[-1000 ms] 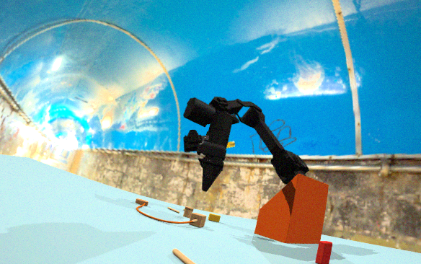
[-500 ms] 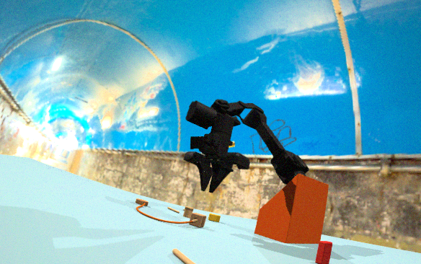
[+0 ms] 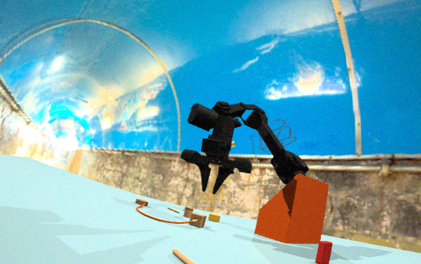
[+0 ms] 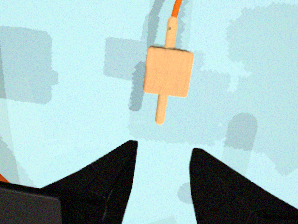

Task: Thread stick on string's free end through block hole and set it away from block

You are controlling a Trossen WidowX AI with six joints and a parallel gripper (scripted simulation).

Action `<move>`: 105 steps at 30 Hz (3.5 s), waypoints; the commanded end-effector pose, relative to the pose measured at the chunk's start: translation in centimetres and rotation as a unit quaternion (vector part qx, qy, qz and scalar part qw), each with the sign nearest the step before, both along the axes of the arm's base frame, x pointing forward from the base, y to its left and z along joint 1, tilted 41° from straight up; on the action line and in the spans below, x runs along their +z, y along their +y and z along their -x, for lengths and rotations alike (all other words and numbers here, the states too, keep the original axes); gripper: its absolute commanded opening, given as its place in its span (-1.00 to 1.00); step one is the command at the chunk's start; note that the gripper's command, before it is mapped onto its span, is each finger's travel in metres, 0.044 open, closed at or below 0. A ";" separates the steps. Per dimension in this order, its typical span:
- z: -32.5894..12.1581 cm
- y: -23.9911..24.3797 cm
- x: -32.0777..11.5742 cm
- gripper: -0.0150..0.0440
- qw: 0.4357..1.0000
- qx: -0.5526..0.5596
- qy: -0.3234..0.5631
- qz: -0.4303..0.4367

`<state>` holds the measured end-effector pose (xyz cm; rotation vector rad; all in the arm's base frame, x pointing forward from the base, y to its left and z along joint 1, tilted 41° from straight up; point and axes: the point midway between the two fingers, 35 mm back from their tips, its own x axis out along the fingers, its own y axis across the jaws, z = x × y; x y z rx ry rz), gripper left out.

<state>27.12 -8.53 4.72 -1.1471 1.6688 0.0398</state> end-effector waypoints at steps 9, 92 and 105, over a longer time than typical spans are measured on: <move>-0.2 -1.1 -1.2 -0.08 1.000 0.003 0.003 0.001; 1.7 -6.7 -4.9 -0.49 0.999 0.020 -0.018 -0.017; 3.1 -7.7 -4.0 -0.49 0.999 0.021 -0.018 -0.016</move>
